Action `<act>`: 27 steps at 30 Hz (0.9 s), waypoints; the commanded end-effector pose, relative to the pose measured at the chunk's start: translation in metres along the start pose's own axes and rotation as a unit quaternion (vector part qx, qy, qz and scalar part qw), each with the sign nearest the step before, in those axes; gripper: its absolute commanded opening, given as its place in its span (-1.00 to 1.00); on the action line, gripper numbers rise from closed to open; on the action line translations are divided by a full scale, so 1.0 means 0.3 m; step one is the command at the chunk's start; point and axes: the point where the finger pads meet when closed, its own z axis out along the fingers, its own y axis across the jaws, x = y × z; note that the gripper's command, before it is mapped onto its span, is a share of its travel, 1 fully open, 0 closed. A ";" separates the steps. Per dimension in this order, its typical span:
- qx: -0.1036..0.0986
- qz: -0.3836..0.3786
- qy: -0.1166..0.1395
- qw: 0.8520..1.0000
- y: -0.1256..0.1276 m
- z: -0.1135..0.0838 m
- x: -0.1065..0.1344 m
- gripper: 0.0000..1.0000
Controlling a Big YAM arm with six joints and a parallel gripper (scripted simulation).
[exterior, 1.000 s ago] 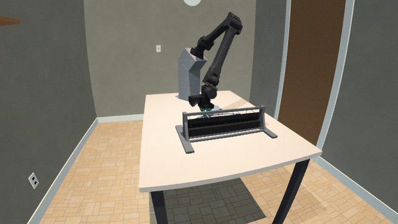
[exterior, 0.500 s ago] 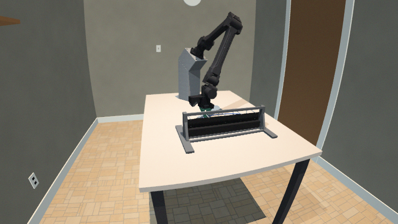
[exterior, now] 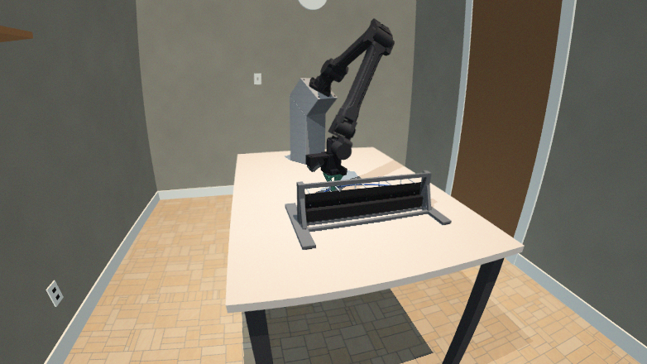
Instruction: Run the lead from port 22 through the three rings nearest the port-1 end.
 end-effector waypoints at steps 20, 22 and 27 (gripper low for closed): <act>-0.013 0.000 -0.007 1.000 0.036 -0.227 -0.025 -1.00; -0.011 -0.005 -0.003 1.000 0.038 -0.233 0.002 -1.00; -0.013 0.001 -0.007 1.000 0.034 -0.282 -0.024 -1.00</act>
